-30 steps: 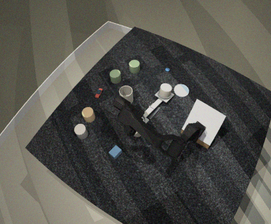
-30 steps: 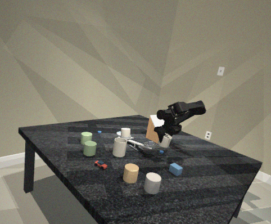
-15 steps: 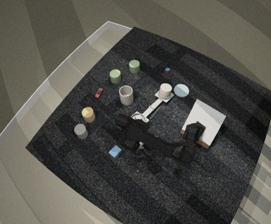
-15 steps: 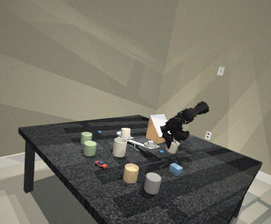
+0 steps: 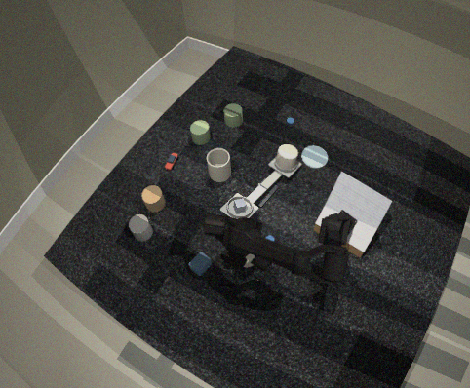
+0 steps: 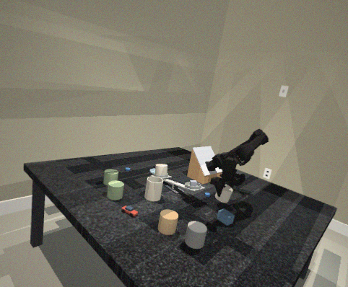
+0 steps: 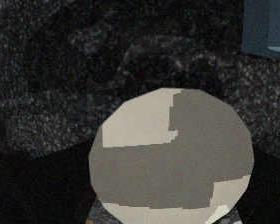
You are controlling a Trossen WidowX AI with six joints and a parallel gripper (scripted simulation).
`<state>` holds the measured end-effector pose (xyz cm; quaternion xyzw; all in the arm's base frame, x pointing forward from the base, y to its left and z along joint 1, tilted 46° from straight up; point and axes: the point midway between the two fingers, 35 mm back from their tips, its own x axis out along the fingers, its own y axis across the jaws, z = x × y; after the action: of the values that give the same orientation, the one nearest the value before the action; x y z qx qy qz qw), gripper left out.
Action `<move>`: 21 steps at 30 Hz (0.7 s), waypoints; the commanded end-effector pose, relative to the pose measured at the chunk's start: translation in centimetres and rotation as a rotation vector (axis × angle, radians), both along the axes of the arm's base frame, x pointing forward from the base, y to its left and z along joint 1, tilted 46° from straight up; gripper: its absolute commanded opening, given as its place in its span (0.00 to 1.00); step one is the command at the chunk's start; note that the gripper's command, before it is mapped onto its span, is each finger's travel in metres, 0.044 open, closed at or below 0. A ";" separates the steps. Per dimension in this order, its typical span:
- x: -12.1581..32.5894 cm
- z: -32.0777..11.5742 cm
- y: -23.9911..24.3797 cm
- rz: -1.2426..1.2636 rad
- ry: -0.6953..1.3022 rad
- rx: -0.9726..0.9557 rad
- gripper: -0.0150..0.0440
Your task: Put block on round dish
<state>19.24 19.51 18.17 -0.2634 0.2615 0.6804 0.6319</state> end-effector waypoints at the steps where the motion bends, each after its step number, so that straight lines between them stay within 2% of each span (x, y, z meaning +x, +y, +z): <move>1: -0.1 -1.0 1.1 -0.005 -0.002 0.000 0.25; 19: -0.3 -2.5 2.7 -0.005 -0.002 0.001 0.25; 21: -0.3 -2.2 2.3 0.000 0.002 0.002 0.34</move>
<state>18.92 21.80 15.95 -0.2618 0.2622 0.6804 0.6323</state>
